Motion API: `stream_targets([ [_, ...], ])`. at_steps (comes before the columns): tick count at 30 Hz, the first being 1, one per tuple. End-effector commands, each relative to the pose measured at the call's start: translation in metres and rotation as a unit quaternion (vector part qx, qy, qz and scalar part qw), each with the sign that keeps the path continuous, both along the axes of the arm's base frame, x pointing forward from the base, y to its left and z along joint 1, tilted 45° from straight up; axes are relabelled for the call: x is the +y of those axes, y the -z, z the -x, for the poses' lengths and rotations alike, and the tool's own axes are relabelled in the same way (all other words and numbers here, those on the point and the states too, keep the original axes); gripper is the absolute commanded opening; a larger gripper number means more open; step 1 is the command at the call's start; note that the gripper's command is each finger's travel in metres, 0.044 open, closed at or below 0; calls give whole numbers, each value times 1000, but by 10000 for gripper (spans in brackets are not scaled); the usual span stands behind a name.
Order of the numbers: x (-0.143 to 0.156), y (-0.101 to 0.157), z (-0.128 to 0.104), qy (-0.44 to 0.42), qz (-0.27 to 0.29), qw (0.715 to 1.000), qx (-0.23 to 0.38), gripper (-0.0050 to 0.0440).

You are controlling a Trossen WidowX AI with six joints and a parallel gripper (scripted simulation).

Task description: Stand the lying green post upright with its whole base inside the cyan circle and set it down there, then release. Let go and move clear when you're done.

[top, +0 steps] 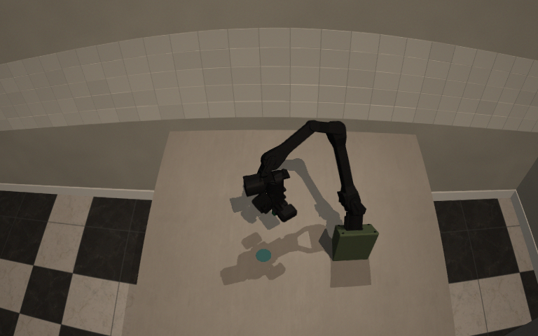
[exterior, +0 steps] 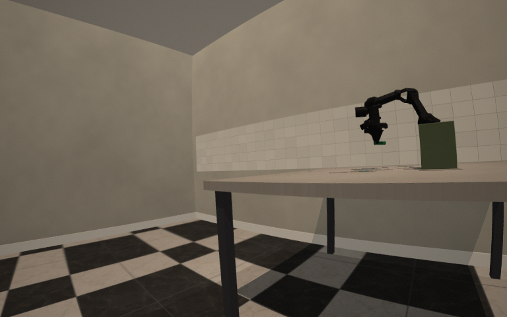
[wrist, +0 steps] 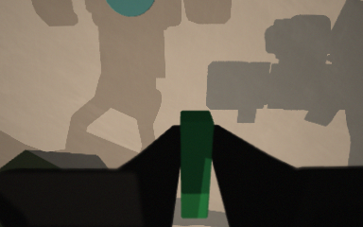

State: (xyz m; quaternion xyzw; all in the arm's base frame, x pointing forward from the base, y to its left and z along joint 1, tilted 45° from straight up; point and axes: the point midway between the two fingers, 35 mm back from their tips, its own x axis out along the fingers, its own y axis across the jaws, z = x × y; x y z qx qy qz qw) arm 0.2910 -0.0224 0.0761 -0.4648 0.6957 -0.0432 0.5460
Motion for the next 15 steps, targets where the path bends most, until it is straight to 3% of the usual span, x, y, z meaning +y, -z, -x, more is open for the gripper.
stream_targets([
  [1,11,4,-10,-24,-2,1000,17,22],
  [15,37,25,-26,-85,1,993,77,22],
])
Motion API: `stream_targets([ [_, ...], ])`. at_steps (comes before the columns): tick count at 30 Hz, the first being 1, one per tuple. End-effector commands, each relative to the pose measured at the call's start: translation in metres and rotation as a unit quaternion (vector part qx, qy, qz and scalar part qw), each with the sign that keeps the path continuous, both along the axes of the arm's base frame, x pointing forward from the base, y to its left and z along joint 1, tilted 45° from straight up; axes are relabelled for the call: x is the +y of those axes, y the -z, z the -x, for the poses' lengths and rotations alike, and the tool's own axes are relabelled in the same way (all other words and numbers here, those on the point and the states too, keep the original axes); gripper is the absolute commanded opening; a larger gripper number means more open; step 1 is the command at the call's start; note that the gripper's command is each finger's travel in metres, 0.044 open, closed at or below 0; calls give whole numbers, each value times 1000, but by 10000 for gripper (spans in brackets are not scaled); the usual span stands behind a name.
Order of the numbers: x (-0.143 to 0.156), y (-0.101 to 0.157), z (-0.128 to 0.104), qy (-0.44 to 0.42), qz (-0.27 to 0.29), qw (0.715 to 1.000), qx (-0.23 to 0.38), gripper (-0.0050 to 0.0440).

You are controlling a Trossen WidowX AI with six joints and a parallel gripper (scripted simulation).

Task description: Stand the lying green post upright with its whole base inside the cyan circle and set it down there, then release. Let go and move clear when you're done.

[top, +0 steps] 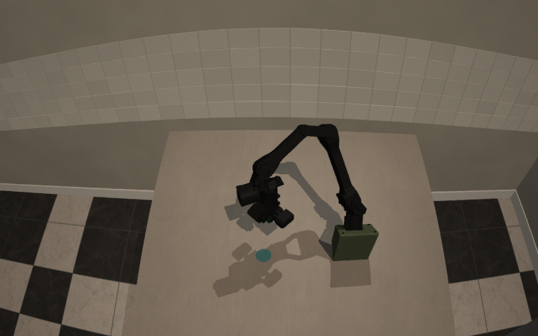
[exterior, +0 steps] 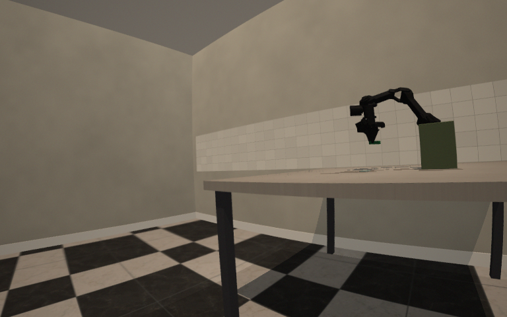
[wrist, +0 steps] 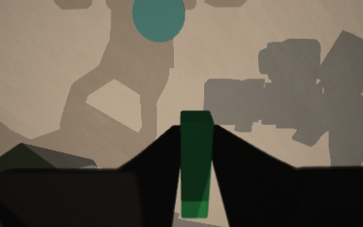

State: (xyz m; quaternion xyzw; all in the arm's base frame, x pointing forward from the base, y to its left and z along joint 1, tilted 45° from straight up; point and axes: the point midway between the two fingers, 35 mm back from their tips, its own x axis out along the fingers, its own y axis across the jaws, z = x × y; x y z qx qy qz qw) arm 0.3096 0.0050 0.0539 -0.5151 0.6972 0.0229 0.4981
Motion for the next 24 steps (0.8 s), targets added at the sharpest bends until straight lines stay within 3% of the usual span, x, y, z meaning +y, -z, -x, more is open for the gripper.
stream_targets([
  [1,11,5,-8,-22,-3,1000,15,22],
  [24,57,49,-26,-127,8,985,118,22],
])
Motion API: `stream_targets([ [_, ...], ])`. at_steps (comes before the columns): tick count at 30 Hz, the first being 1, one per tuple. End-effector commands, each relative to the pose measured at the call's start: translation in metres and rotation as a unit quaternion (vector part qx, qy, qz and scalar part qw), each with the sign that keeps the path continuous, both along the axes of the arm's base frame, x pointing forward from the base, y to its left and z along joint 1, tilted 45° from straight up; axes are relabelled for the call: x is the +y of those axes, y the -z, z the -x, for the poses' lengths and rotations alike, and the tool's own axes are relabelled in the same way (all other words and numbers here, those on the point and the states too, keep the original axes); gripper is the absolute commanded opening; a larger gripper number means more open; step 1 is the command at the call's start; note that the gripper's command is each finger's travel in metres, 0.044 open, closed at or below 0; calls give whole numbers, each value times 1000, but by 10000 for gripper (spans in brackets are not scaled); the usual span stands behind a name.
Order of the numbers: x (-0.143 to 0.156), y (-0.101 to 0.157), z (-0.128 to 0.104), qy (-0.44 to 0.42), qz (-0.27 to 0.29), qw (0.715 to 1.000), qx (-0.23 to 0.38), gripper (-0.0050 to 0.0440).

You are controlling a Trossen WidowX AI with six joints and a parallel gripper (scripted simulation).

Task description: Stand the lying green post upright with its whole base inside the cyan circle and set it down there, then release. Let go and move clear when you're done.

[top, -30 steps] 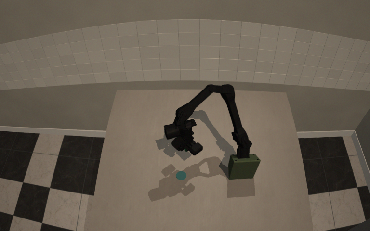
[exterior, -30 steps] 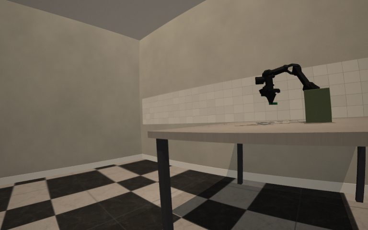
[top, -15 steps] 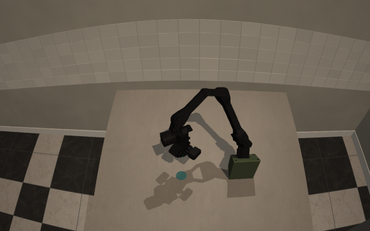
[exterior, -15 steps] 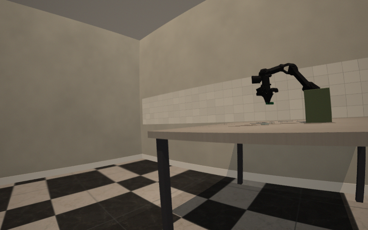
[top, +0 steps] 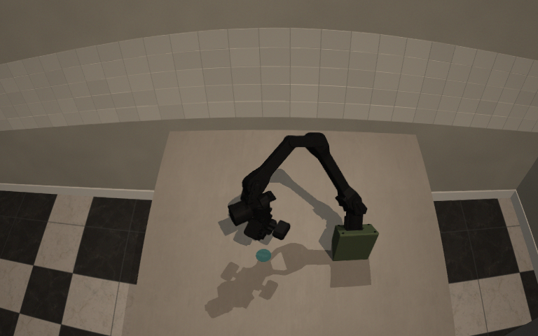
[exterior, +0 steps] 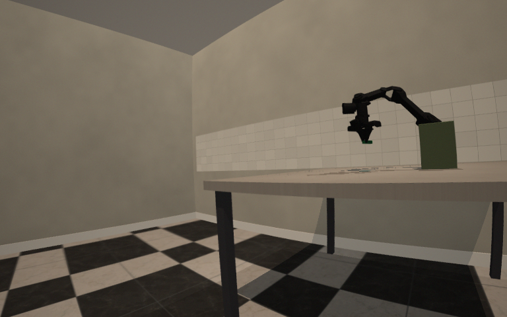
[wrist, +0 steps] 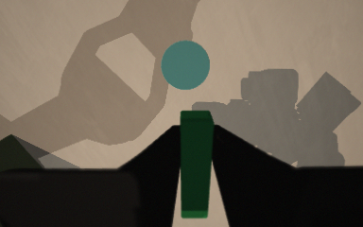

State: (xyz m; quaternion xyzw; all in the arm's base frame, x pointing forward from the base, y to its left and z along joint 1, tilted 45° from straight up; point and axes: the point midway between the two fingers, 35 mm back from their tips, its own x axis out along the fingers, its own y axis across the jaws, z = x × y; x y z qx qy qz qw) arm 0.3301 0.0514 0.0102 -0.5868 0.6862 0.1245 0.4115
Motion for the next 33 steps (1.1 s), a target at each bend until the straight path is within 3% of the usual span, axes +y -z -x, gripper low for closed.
stream_targets([
  [1,12,7,-6,-22,-2,1000,16,22],
  [9,12,9,-6,-23,-5,1000,20,22],
  [33,1,19,3,0,-87,995,43,22],
])
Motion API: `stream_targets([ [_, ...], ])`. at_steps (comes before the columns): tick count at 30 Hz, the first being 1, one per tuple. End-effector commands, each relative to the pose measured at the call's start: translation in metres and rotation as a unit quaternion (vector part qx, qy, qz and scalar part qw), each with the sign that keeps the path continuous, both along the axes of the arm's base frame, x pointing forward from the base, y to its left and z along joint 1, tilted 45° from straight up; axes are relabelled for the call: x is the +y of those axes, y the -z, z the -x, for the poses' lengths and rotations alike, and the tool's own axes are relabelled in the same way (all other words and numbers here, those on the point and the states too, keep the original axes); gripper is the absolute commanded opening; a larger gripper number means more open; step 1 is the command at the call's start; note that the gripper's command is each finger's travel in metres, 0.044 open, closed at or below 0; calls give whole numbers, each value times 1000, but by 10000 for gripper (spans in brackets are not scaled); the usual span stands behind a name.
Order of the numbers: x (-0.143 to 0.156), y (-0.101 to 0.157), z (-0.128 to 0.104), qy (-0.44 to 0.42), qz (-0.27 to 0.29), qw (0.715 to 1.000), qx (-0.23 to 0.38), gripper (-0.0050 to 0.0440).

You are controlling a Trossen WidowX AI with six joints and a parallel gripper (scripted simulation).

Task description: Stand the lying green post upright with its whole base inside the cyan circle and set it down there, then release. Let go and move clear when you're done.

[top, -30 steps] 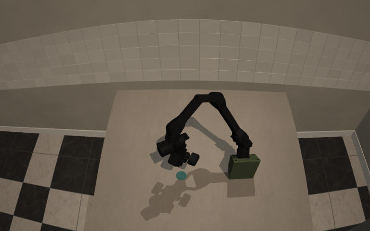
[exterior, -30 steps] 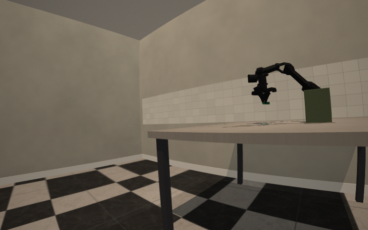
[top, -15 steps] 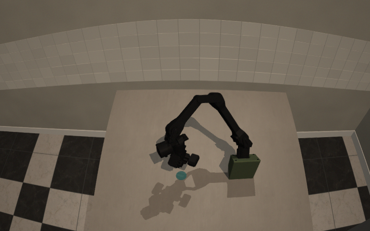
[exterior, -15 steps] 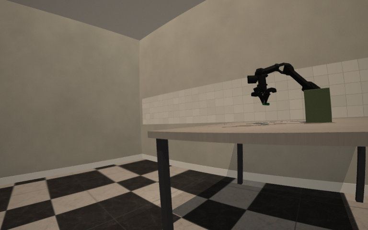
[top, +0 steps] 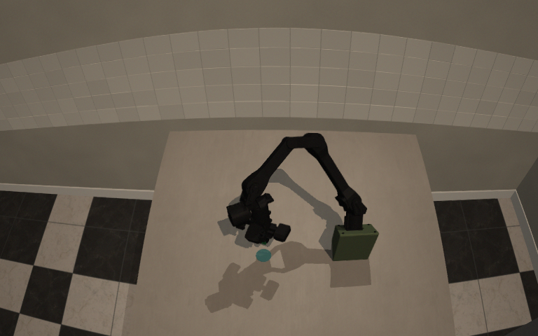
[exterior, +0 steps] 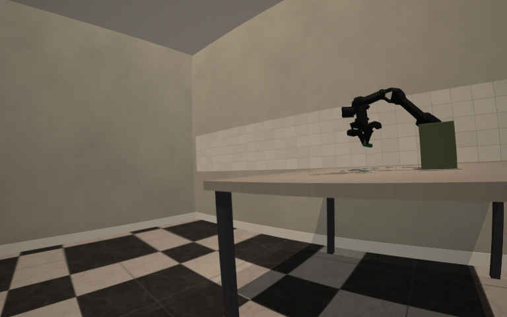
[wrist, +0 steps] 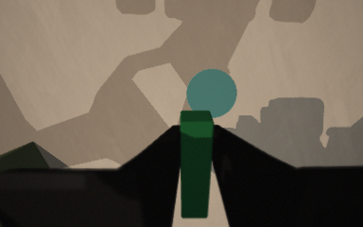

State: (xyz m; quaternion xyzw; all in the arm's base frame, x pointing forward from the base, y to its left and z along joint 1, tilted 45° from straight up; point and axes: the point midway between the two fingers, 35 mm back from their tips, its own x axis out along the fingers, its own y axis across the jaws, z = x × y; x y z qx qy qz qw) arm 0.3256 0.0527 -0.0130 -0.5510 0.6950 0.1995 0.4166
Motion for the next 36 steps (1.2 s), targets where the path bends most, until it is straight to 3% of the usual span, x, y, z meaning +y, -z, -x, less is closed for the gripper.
stream_targets([
  [1,0,-4,-1,3,-23,1000,-4,22],
  [36,-7,10,6,19,-147,989,14,22],
])
